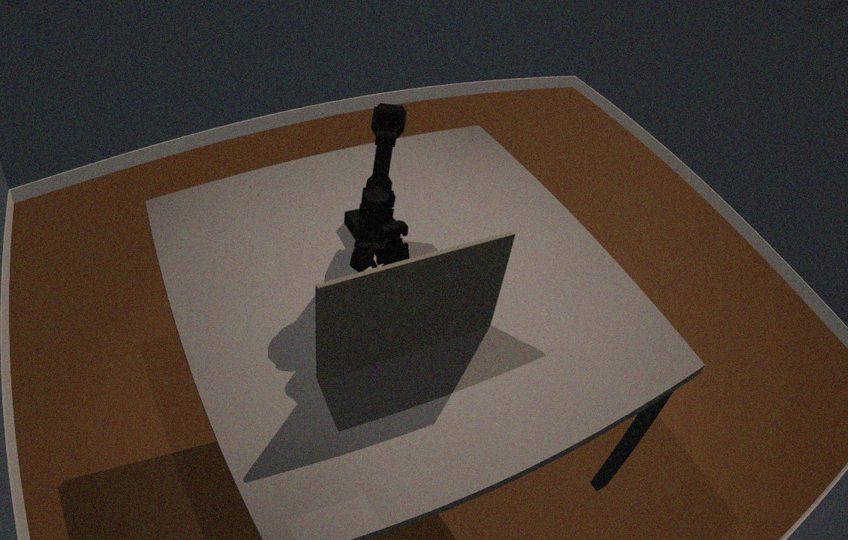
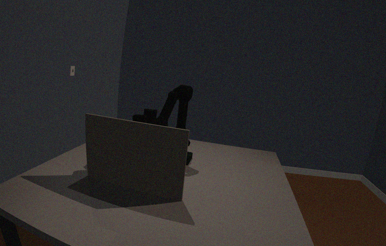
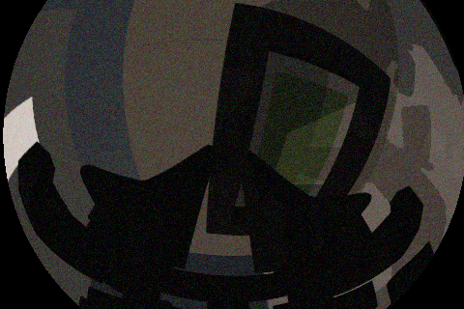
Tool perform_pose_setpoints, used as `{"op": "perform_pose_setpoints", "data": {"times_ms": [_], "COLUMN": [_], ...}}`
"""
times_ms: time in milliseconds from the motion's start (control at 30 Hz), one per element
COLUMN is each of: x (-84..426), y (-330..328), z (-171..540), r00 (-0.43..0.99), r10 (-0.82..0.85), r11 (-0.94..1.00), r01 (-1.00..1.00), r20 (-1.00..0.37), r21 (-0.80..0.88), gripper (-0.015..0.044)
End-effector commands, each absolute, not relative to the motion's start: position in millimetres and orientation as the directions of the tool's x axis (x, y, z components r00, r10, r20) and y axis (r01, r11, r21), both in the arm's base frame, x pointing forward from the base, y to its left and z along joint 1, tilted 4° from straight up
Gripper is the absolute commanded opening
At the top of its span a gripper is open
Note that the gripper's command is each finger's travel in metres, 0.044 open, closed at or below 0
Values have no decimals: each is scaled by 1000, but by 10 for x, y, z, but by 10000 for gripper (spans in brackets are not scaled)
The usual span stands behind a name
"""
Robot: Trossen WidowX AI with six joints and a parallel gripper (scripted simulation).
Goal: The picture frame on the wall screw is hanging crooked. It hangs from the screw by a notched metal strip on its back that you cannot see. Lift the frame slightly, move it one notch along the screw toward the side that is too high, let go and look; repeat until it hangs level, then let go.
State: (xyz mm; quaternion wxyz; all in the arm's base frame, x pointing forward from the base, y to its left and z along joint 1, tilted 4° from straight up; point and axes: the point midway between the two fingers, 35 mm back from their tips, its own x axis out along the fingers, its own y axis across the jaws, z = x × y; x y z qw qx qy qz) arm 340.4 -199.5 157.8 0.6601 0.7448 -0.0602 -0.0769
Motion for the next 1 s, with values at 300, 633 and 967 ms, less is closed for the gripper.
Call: {"op": "perform_pose_setpoints", "data": {"times_ms": [300, 633, 967], "x": [3406, 3406, 3177], "y": [-1993, -1993, -1987], "z": [1581, 1578, 1596], "r00": [981, 981, 981], "r10": [-193, -192, -193], "r11": [-47, -50, -80], "r01": [26, 26, 20], "r20": [-35, -35, -35], "r21": [999, 998, 997], "gripper": [0, 157, 260]}}
